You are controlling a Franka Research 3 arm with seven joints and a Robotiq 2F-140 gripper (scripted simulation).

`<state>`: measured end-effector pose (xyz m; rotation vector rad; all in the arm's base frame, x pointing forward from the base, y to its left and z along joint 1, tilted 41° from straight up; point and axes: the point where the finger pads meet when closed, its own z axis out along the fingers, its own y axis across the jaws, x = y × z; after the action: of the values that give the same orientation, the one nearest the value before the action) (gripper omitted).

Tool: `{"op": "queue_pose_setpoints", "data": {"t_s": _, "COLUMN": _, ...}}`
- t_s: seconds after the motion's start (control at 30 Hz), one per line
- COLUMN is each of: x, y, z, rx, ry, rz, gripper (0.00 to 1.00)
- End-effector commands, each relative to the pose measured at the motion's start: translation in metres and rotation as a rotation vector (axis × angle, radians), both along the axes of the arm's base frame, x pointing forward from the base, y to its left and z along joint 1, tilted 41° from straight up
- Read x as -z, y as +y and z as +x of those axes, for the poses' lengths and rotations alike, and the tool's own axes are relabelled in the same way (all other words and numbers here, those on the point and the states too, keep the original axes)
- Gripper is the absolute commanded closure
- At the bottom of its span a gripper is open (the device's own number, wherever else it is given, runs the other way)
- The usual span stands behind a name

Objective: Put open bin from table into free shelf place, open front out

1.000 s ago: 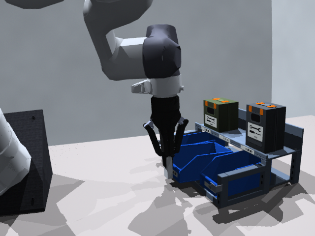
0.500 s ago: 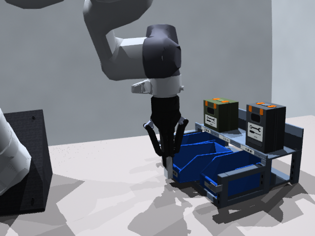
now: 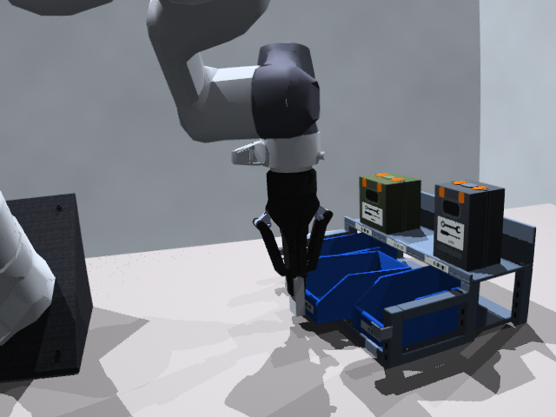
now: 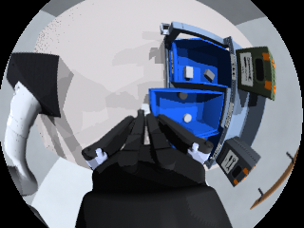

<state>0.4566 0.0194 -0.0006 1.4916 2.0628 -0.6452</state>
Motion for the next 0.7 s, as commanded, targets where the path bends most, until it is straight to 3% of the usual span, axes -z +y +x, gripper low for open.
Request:
{"op": "queue_pose_setpoints", "data": {"t_s": 0.0, "x": 0.0, "y": -0.0002, "z": 0.0006, "rx": -0.007, "ry": 0.005, "rz": -0.003, "gripper": 1.0}}
{"op": "queue_pose_setpoints", "data": {"t_s": 0.67, "x": 0.0002, "y": 0.0004, "z": 0.0024, "rx": -0.007, "ry": 0.005, "rz": -0.003, "gripper": 1.0}}
